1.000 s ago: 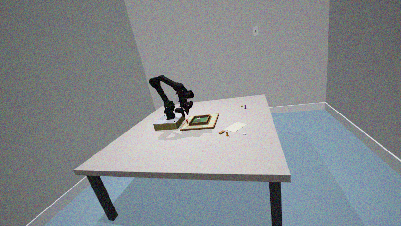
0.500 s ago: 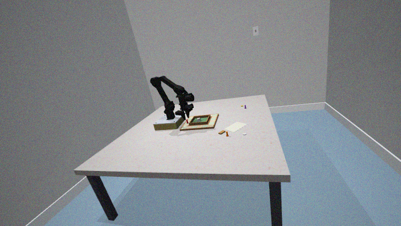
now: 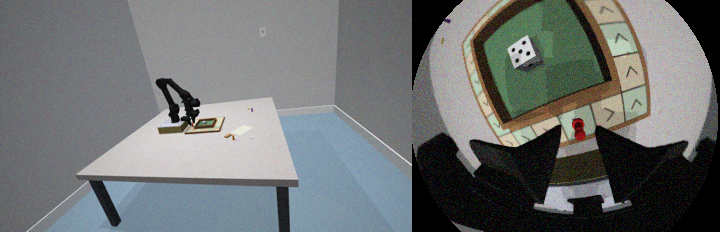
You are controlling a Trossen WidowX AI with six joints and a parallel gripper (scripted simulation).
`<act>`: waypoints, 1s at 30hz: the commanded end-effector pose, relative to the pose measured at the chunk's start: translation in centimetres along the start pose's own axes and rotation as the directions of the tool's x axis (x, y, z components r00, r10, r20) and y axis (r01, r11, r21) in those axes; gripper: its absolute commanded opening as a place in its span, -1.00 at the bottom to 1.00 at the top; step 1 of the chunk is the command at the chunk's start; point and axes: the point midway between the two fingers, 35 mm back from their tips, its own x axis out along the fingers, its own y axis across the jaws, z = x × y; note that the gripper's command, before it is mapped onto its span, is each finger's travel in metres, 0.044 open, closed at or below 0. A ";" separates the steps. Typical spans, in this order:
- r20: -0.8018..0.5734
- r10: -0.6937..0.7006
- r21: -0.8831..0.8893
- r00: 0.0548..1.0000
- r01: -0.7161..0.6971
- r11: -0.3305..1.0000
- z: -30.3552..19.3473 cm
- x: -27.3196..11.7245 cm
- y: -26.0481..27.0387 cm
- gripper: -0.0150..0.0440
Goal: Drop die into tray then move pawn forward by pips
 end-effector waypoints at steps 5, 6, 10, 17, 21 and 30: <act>-0.001 -0.004 0.000 1.000 0.004 1.000 -0.1 0.8 -0.1 0.01; -0.001 -0.004 0.000 1.000 0.004 1.000 -0.1 0.8 -0.1 -0.08; -0.001 -0.004 0.000 1.000 0.004 1.000 -0.1 0.8 -0.1 -0.37; -0.001 -0.004 0.000 1.000 0.004 1.000 -0.1 0.8 -0.1 -0.49; -0.001 -0.004 0.000 1.000 0.004 1.000 0.1 0.1 0.0 -0.49; 0.000 -0.004 0.000 1.000 0.004 1.000 0.8 -4.5 0.2 -0.49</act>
